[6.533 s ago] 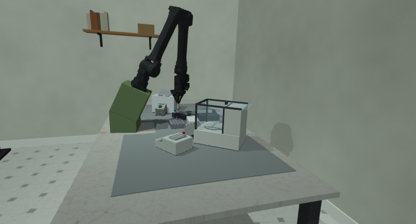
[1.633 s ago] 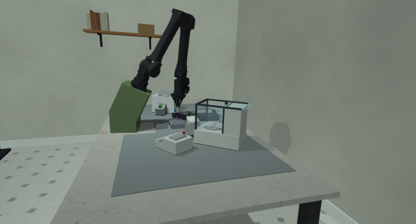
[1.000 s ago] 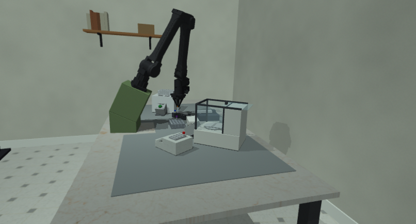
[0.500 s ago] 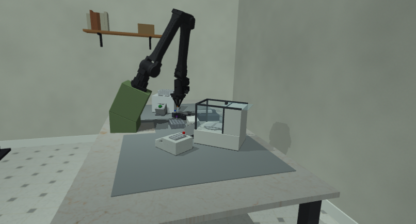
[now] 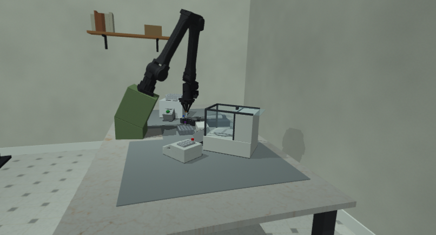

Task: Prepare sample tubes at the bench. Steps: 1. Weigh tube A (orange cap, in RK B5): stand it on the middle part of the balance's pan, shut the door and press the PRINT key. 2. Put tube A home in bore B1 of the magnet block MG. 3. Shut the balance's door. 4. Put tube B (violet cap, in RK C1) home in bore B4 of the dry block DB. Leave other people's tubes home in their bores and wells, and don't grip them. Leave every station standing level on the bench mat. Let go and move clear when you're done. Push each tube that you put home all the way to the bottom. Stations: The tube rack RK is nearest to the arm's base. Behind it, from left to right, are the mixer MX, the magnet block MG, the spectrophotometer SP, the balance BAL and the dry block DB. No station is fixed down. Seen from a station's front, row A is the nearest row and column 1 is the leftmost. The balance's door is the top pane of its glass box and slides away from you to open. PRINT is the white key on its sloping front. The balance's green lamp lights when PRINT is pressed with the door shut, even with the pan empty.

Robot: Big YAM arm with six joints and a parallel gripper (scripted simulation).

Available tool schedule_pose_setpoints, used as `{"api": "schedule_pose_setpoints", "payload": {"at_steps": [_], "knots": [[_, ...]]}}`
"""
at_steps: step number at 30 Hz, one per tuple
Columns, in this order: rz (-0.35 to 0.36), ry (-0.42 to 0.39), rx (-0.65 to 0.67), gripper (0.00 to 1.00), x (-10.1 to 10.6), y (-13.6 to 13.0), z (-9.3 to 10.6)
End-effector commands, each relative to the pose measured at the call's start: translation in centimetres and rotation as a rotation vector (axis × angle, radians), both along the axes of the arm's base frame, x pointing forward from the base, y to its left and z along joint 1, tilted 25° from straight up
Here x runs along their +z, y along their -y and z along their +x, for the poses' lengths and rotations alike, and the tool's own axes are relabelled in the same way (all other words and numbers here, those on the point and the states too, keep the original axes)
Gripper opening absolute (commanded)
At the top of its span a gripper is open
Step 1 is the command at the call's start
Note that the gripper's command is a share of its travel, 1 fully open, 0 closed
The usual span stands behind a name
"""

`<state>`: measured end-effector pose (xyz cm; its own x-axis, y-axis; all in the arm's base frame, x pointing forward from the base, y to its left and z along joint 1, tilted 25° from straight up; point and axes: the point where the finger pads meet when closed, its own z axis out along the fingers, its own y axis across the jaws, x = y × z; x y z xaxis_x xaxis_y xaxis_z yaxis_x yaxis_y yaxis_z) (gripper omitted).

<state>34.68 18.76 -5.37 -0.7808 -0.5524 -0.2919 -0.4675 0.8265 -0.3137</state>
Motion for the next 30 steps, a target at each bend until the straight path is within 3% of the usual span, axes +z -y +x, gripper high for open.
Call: {"api": "schedule_pose_setpoints", "payload": {"at_steps": [1,17,30], "knots": [[0.012,0.012,0.015,0.09,0.0,-1.3,0.5],[0.011,0.012,0.0,0.09,-0.7,-0.4,1.4],[0.009,0.01,0.004,0.09,-0.6,-0.4,0.8]]}}
